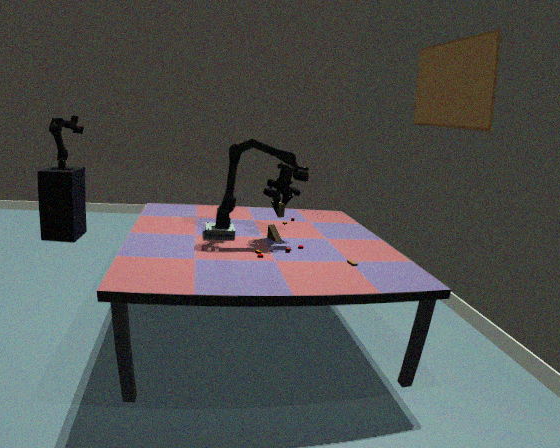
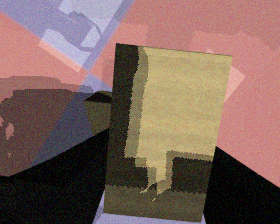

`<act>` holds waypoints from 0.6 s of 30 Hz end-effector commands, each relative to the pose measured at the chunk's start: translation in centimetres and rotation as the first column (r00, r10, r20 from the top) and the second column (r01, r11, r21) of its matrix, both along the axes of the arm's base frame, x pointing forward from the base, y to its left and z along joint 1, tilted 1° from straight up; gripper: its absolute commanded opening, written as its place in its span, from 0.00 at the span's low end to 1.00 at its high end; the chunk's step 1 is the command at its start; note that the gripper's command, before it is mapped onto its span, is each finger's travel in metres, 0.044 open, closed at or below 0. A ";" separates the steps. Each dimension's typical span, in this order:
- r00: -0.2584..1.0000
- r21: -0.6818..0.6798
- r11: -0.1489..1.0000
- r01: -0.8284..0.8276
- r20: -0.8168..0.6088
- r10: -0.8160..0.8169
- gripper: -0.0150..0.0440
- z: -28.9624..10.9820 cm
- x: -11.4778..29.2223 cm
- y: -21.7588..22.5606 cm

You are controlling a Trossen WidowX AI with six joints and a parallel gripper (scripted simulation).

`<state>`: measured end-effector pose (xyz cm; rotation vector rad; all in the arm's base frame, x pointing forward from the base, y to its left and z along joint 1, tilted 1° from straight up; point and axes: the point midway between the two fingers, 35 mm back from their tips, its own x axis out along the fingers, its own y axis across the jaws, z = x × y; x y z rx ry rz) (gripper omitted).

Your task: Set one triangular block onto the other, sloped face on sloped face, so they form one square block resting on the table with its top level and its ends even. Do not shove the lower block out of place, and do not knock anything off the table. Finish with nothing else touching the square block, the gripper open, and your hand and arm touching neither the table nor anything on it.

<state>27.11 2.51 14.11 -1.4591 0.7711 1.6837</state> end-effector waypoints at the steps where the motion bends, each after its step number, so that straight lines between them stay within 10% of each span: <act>1: 1.000 -0.005 1.000 -0.006 0.009 0.006 0.25 0.7 0.9 -2.1; 18: 1.000 0.000 1.000 -0.011 0.005 0.011 0.25 2.1 1.7 -9.9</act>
